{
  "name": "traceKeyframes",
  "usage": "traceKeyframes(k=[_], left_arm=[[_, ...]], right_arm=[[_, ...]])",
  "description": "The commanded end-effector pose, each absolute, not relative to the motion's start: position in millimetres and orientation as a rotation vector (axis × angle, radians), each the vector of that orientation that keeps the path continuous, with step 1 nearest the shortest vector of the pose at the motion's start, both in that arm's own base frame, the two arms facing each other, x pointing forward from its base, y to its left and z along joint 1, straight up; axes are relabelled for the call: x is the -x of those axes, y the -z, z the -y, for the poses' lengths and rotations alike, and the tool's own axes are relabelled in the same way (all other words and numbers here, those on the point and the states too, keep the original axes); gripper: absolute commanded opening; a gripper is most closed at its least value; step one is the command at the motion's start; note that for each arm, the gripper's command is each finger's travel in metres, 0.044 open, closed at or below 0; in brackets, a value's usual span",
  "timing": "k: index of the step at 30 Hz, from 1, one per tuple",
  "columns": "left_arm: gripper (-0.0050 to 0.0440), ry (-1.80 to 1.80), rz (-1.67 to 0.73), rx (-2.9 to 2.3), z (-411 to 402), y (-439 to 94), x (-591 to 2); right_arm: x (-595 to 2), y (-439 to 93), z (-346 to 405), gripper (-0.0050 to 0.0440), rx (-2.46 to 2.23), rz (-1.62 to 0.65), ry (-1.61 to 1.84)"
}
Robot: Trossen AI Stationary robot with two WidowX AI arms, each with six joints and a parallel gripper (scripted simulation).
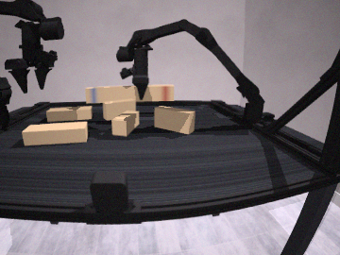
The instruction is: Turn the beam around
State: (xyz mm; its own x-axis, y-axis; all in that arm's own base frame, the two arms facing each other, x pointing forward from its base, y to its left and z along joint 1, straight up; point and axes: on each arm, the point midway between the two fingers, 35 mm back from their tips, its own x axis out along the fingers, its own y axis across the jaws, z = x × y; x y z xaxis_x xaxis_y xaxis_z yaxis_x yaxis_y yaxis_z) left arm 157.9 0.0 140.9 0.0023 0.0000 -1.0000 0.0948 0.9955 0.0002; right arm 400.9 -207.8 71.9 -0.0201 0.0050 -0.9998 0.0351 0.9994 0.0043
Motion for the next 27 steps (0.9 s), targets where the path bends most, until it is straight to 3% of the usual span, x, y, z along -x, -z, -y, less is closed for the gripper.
traceKeyframes(k=[1,27], left_arm=[[0.0440,0.077,-1.569,-0.077,0,-141,-157],[0.0440,0.077,-1.569,-0.077,0,-141,-157]], right_arm=[[-409,-73,210,0.0000,-0.034,-1.570,0.035],[-430,-51,218,0.0000,-0.067,-1.570,0.067]])
